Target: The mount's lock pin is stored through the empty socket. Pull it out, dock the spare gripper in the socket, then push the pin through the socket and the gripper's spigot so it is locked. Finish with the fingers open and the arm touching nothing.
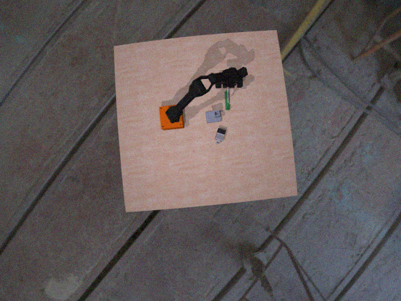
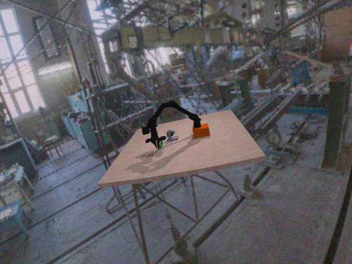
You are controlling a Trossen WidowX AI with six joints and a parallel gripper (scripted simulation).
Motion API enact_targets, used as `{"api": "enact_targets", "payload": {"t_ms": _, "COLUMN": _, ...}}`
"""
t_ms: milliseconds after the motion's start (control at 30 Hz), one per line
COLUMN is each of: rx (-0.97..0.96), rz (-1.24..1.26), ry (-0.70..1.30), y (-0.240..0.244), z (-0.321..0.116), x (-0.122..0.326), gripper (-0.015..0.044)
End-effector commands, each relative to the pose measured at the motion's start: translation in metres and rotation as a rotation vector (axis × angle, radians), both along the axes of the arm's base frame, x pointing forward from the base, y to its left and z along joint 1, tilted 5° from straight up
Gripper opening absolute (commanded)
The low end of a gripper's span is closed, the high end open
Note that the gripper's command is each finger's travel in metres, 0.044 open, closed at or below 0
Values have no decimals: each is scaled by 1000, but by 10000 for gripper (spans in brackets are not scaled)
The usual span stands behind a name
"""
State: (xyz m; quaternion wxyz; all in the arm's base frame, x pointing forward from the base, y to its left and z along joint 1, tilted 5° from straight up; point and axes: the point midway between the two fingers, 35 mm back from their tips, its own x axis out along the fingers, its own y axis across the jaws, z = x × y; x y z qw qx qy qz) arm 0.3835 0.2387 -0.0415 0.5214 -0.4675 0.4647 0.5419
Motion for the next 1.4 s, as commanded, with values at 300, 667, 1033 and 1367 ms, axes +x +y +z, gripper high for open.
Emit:
{"api": "enact_targets", "payload": {"t_ms": 300, "rx": 0, "rz": 0, "ry": 0, "y": 0, "z": 6, "x": 0, "gripper": 200}}
{"api": "enact_targets", "payload": {"t_ms": 667, "rx": -10, "rz": 1, "ry": 18, "y": -2, "z": 35, "x": -4, "gripper": 200}}
{"api": "enact_targets", "payload": {"t_ms": 1033, "rx": -18, "rz": 2, "ry": 31, "y": -3, "z": 63, "x": -8, "gripper": 200}}
{"api": "enact_targets", "payload": {"t_ms": 1367, "rx": -22, "rz": 3, "ry": 39, "y": -4, "z": 67, "x": -10, "gripper": 331}}
